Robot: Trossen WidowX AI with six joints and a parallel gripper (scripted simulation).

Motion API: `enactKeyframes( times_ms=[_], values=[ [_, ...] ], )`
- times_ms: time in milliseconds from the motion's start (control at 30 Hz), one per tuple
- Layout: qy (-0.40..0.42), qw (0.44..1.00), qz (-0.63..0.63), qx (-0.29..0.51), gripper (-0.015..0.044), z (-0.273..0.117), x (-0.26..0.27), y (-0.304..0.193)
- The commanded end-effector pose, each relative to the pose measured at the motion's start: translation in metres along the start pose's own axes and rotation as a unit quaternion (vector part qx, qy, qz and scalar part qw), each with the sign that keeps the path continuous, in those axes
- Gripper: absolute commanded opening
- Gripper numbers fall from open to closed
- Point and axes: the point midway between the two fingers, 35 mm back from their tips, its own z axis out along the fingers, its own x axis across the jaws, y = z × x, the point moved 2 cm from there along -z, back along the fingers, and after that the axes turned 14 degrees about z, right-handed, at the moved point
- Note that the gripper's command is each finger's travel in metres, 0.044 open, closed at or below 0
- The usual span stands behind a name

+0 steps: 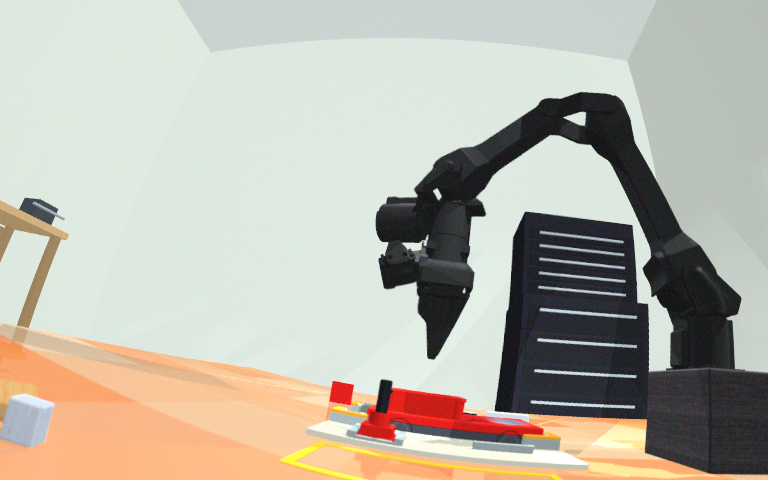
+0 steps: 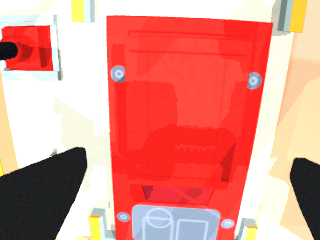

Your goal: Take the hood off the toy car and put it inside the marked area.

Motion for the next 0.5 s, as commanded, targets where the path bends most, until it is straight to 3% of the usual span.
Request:
enactKeyframes(
  times_ms=[0,467],
  values=[
    [0.002,1.0,0.002,0.004,0.044,0.006,0.001,-0.001],
    [0.002,1.0,0.002,0.004,0.044,0.019,0.001,0.0]
  ],
)
